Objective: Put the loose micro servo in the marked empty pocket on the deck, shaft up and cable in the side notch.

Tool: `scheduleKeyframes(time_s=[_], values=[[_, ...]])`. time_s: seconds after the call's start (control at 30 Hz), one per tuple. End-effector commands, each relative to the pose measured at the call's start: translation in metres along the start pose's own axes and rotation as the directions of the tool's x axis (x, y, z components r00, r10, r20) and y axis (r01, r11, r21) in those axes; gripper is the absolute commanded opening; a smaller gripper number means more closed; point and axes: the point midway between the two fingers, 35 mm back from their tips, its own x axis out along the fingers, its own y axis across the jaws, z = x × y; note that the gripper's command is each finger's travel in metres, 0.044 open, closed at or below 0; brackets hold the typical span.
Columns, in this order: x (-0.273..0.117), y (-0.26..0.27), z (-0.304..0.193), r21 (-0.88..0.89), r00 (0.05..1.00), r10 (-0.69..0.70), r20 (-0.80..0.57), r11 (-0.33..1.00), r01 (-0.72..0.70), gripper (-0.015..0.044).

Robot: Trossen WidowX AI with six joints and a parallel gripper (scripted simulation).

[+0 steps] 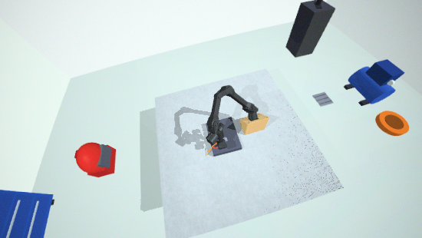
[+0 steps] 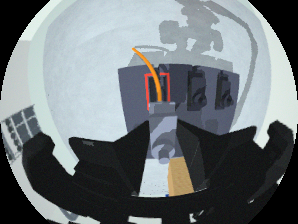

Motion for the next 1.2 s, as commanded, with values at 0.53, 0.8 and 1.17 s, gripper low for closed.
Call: scheduleKeyframes(time_s=[0.53,0.8,1.17], values=[[0.004,0.000,0.042,0.000,1.000,0.001,0.009,1.000,-0.001,0.0000],[0.017,-0.001,0.043,0.000,1.000,0.000,0.009,1.000,0.000,0.0000],[0.018,-0.001,0.043,0.000,1.000,0.000,0.009,1.000,0.000,0.0000]])
